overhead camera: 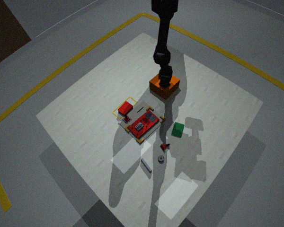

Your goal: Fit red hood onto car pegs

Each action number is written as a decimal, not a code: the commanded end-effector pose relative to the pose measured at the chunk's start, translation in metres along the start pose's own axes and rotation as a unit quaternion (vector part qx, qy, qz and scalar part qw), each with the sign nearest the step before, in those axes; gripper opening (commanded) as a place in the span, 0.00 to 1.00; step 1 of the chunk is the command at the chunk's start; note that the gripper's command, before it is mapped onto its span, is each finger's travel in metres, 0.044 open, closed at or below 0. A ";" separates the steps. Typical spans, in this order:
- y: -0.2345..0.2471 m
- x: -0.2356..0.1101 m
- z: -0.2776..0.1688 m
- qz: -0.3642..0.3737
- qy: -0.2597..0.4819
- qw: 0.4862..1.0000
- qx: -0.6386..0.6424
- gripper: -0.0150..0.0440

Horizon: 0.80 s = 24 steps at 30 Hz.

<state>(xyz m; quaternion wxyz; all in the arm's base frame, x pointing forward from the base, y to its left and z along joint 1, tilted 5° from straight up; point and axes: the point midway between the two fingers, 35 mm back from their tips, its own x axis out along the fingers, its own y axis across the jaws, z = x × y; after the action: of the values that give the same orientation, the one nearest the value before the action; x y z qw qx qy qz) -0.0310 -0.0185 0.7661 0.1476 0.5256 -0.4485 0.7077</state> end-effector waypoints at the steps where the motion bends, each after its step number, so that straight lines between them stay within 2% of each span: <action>1: 0.028 0.007 0.005 0.034 -0.023 0.998 0.043 1.00; 13: 0.123 0.018 0.040 0.154 -0.073 0.967 0.187 1.00; 24: 0.188 0.000 0.103 0.259 -0.140 0.910 0.293 1.00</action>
<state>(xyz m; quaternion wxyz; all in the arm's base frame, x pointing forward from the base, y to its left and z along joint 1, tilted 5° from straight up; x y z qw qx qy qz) -0.0998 -0.1813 0.6937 -0.2205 0.5083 -0.3670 0.7472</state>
